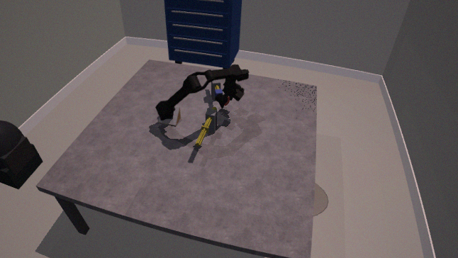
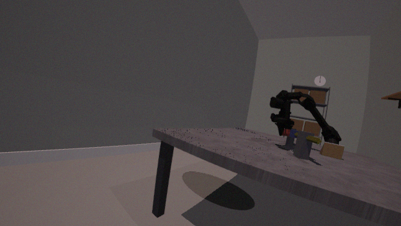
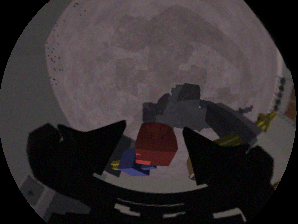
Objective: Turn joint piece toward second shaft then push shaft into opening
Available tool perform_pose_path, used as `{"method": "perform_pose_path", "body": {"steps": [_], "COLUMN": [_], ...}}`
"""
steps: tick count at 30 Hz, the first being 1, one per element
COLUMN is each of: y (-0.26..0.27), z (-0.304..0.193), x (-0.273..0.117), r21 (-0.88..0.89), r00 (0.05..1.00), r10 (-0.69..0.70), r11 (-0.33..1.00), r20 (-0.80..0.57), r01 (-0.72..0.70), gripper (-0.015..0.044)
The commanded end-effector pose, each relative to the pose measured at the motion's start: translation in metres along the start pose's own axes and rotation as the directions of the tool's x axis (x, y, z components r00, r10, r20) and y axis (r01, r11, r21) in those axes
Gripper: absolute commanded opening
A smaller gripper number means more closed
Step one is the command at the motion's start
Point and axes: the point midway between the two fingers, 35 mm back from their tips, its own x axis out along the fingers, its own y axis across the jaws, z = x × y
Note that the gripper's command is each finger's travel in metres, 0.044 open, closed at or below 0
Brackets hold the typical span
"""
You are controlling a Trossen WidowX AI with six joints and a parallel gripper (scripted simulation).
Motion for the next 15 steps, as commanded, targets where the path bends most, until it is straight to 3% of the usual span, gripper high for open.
{"method": "perform_pose_path", "body": {"steps": [1,10,15], "y": [-0.001,-0.001,-0.001], "z": [0.000,0.000,0.000], "x": [0.006,0.018,0.018], "r21": [-0.004,-0.004,-0.004], "r00": [1.000,1.000,1.000], "r10": [-0.004,-0.004,-0.004], "r11": [1.000,1.000,1.000], "r20": [0.001,0.001,0.001], "r01": [0.004,0.004,0.004], "gripper": [0.0440,0.0440,0.0309]}}
